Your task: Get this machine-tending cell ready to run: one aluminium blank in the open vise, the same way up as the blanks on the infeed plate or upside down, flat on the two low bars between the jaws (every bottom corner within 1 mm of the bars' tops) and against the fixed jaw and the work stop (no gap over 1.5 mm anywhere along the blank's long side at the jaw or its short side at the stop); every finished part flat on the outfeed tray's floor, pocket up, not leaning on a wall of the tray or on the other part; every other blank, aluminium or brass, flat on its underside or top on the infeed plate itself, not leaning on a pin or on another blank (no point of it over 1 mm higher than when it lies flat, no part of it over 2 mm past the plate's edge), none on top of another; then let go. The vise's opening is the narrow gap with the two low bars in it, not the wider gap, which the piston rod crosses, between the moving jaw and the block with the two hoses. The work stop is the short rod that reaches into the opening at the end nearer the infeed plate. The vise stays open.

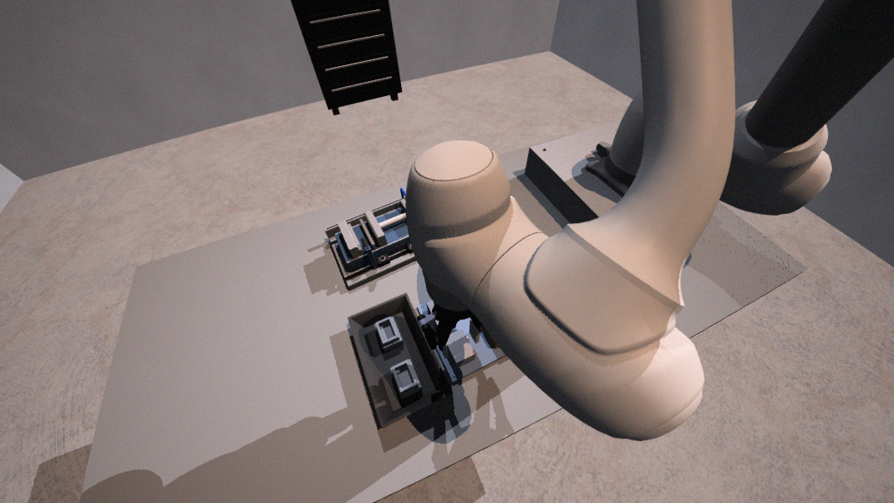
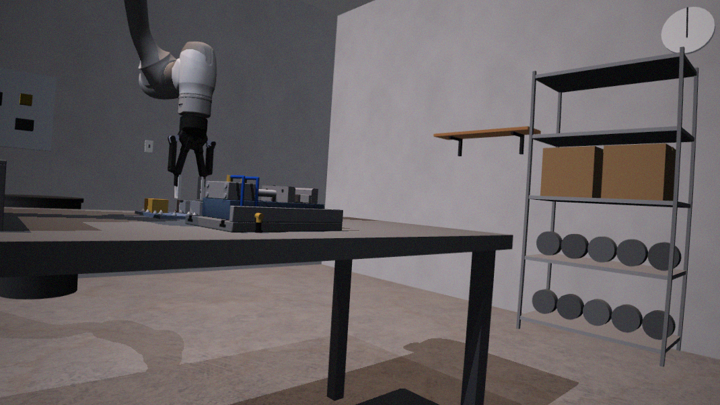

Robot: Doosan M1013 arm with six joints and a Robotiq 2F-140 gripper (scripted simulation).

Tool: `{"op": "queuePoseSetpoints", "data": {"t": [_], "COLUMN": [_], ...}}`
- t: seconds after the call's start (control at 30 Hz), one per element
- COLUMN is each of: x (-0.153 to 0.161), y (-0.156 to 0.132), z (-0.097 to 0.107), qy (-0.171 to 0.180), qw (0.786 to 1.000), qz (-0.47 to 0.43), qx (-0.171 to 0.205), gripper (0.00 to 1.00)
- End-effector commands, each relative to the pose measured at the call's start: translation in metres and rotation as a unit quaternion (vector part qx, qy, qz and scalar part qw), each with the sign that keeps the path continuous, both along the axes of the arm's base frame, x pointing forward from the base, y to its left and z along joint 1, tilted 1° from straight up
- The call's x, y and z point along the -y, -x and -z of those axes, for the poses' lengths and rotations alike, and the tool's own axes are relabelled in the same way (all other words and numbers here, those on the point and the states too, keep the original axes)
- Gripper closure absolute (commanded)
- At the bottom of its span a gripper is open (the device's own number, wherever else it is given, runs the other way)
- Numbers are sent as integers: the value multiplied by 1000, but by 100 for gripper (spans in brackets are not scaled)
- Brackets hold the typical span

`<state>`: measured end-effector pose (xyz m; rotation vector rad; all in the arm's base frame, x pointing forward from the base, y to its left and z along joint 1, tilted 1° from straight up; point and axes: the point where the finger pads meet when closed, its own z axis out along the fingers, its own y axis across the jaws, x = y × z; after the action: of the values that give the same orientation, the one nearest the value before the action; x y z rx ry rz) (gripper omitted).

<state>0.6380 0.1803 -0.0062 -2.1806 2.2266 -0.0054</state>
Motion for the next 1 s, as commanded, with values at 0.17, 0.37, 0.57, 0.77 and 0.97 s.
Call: {"op": "queuePoseSetpoints", "data": {"t": [0.17,0.37,0.57,0.77,0.97], "x": [0,0,0,0,0], "y": [0,0,0,0,0], "z": [2,5,8,10,12], "qy": [0,0,0,0,0], "qw": [1000,1000,1000,1000,1000], "qz": [0,0,0,0,0], "qx": [0,0,0,0,0], "gripper": [60,60,60,60,60]}}
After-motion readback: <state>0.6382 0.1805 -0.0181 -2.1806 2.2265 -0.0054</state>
